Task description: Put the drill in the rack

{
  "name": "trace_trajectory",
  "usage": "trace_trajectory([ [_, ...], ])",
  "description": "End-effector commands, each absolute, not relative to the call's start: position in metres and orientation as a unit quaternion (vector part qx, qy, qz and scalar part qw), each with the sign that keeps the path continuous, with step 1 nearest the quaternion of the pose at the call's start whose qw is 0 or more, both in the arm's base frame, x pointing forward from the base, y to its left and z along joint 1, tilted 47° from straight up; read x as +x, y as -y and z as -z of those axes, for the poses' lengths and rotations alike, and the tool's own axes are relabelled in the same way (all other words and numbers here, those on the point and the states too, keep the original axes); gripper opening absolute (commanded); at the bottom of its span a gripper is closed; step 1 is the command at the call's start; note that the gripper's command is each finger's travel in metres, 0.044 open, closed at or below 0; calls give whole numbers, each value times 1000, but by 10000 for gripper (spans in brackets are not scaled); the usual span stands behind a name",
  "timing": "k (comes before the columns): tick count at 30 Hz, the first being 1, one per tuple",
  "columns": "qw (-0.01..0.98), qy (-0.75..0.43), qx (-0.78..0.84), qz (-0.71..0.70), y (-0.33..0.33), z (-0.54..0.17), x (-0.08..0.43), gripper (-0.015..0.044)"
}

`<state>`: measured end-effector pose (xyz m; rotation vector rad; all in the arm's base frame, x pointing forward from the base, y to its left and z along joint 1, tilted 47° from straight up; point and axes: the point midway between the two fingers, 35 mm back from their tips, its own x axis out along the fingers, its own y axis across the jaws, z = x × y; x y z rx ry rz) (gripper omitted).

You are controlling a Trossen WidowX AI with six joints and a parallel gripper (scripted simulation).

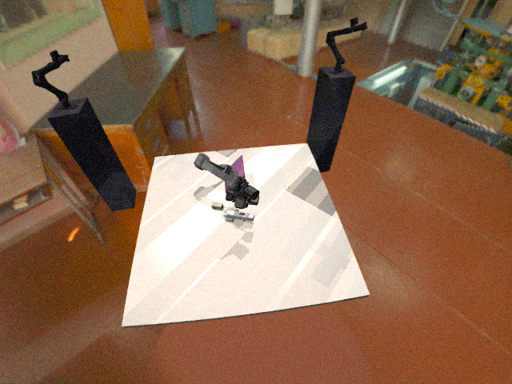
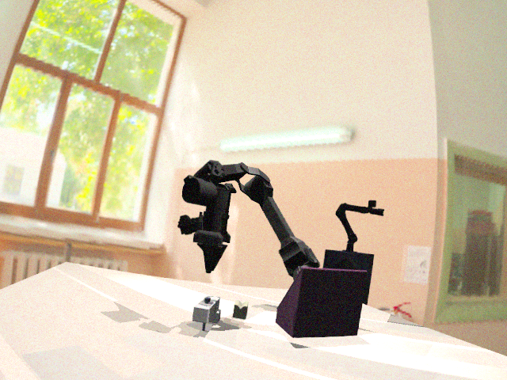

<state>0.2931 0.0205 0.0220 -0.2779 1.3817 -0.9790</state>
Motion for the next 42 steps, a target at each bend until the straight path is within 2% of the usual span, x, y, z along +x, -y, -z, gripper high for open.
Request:
trace_trajectory([
  [1,657,-607,-120,430,-37,-39,295,289],
  [7,646,-656,-185,345,-7,-40,292,440],
  [18,549,-733,-397,63,70,-51,264,440],
  [27,390,-735,-544,-112,136,-69,220,440],
  [42,376,-735,-551,-123,141,-70,216,440],
])
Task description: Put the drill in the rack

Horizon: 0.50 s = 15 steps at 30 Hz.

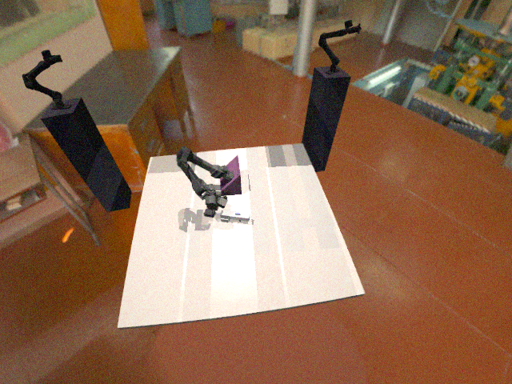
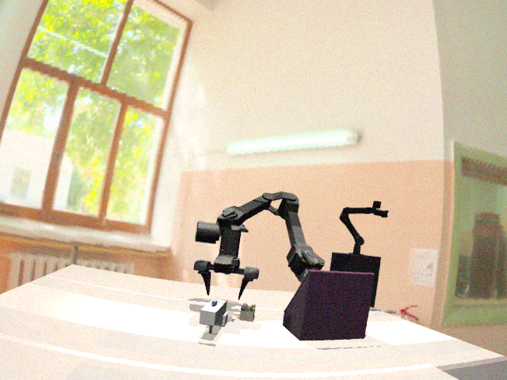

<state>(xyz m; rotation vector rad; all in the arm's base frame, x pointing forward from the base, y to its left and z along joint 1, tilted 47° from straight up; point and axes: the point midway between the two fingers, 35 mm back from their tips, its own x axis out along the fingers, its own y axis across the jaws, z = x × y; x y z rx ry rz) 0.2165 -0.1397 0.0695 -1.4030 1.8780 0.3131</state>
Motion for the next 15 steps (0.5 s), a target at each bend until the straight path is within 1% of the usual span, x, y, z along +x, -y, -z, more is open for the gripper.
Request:
trace_trajectory([
  [1,376,-735,-551,-123,141,-70,216,440],
  [15,376,-734,-551,-123,148,-57,218,440],
])
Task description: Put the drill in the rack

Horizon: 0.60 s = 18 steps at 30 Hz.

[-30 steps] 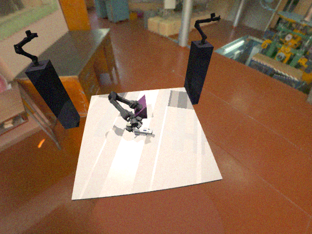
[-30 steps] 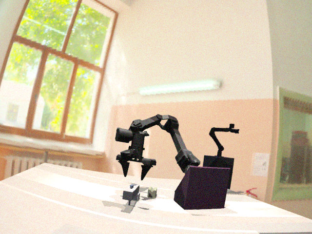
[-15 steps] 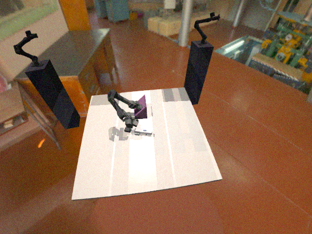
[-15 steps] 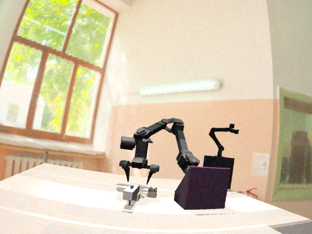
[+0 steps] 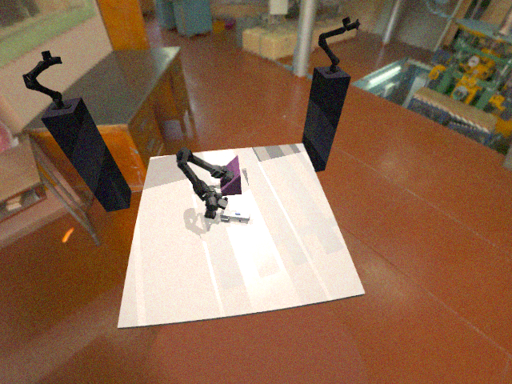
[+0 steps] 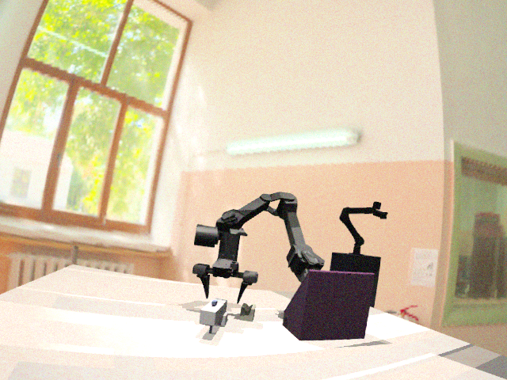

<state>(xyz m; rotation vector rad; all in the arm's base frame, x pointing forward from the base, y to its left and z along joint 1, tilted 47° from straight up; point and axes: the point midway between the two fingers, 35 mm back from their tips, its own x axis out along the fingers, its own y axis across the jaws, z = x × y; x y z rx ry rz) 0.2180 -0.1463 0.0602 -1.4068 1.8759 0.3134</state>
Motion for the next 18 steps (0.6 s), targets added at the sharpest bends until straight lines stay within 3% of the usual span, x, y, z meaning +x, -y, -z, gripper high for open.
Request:
trace_trajectory([
  [1,376,-734,-551,-123,149,-56,218,440],
  [18,376,-735,-551,-123,164,-32,217,440],
])
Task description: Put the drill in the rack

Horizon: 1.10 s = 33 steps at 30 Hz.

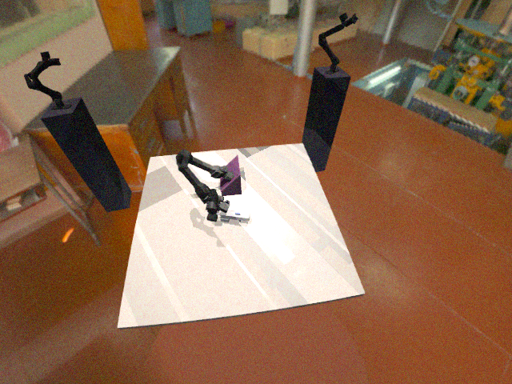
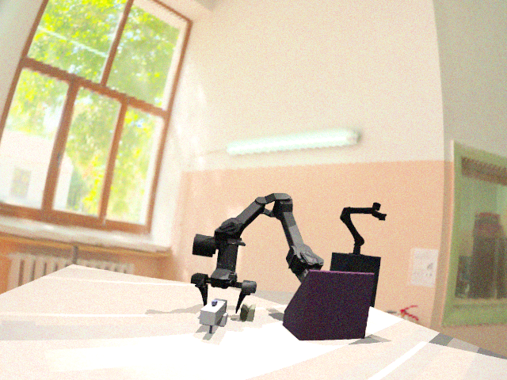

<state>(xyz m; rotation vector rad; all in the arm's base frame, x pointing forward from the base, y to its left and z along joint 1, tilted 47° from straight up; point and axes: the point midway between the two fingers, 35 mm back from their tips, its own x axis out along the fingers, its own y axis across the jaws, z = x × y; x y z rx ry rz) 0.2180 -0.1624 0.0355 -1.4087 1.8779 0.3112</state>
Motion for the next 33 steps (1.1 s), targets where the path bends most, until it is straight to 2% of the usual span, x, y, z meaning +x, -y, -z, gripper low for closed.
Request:
trace_trajectory([
  [1,376,-735,-551,-123,165,-31,217,440],
  [5,376,-735,-551,-123,168,-26,217,440],
  [20,377,-735,-551,-121,167,-29,217,46],
  [27,377,-735,-551,-121,167,-29,217,0],
  [33,375,-735,-552,-122,171,-33,214,0],
])
